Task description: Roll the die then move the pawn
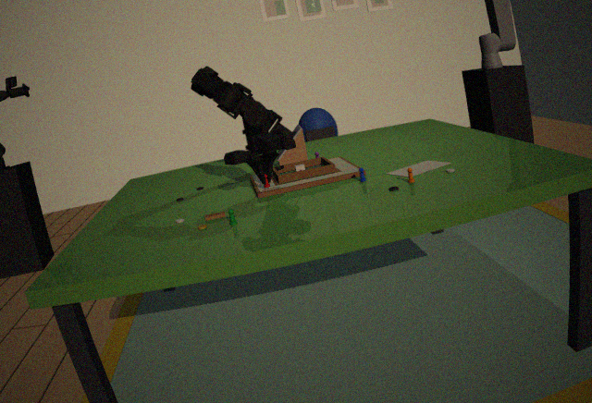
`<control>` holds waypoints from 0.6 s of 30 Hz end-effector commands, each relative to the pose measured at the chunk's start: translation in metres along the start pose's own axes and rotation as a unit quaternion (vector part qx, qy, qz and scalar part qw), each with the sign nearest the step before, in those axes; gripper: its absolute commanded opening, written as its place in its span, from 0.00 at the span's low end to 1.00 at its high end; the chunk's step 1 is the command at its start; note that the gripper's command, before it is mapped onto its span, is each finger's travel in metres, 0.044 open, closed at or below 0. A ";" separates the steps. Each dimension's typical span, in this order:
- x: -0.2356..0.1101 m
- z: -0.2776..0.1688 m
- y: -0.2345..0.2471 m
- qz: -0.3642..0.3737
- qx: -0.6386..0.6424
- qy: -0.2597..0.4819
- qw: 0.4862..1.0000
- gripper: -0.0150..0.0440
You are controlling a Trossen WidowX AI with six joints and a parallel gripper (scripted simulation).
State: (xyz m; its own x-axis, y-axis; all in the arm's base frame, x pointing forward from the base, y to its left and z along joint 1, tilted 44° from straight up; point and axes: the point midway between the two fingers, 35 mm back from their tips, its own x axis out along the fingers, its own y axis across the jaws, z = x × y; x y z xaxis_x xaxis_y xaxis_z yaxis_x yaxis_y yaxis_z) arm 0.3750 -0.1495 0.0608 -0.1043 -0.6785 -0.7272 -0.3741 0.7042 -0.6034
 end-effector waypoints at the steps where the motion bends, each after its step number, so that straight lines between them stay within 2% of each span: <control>1: 0.008 -0.003 0.002 0.000 -0.006 0.006 1.000 0.25; 2: 0.009 -0.003 0.002 0.000 -0.006 0.006 1.000 0.25; 12: 0.001 0.000 0.000 0.000 0.000 0.001 1.000 0.70; 16: -0.043 0.001 0.001 0.001 -0.005 0.005 1.000 0.88; 18: -0.046 0.000 0.001 0.001 -0.006 0.005 1.000 0.97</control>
State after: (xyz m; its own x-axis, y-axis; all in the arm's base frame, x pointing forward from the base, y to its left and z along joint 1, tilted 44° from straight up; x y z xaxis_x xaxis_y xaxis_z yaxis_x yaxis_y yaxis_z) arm 0.3765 -0.1281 0.0828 -0.1229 -0.6796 -0.7232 -0.3896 0.7033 -0.5947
